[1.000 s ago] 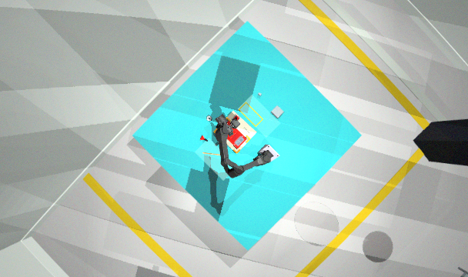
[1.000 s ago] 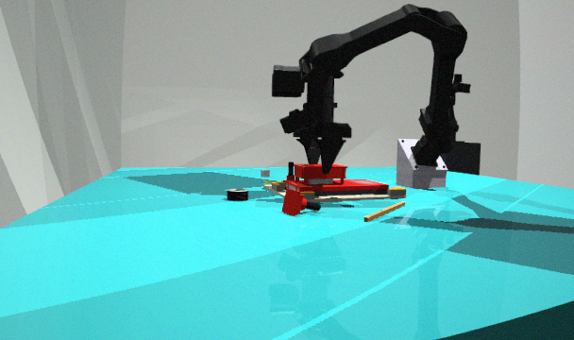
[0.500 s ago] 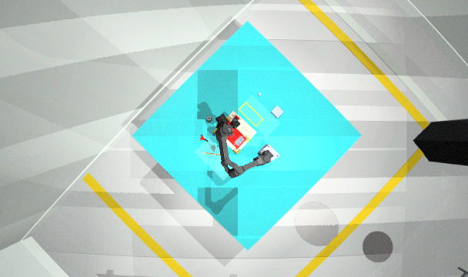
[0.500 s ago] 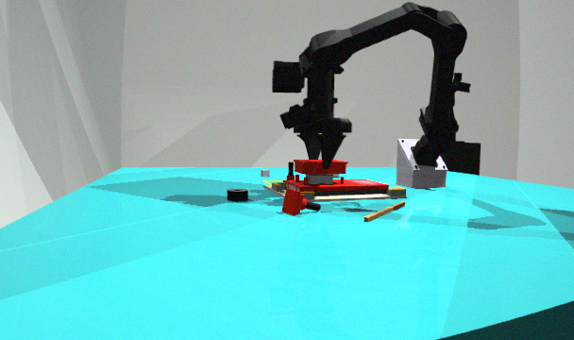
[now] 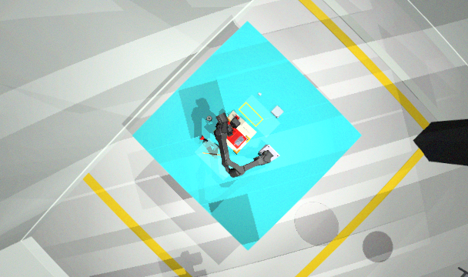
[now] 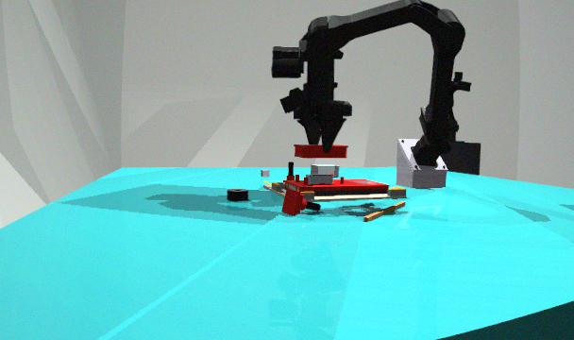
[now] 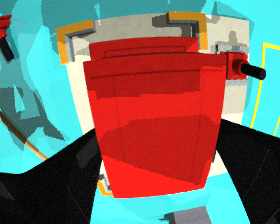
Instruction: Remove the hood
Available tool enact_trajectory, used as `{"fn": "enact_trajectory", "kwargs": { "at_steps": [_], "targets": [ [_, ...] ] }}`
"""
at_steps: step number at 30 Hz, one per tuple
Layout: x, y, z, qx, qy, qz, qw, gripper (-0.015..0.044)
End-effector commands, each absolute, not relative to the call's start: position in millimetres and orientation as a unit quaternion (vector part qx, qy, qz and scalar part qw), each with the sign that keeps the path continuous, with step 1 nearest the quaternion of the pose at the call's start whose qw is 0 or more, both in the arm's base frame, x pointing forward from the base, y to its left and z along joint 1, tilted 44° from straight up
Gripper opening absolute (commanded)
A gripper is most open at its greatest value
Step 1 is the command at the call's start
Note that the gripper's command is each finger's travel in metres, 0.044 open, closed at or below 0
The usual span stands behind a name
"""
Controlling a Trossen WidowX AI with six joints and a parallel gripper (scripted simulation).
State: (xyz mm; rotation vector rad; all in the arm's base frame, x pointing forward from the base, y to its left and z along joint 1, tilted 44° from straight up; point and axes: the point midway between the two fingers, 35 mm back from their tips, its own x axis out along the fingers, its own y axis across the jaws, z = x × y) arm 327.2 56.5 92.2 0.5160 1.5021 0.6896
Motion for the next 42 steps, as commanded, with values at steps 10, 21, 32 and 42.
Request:
{"fn": "enact_trajectory", "kwargs": {
  "at_steps": [10, 21, 32, 42],
  "targets": [
    [334.9, 26.5, 81.1, 0.225, 0.660, 0.298, 0.652, 0.0000],
    [340.4, -20.6, 42.8, 0.222, 0.660, 0.293, 0.655, 0.0000],
    [335.2, -65.9, 3.5, 0.220, 0.661, 0.293, 0.655, 0.0000],
    [321.7, -104.0, -32.9, 0.220, 0.660, 0.298, 0.654, 0.0000]
  ]
}}
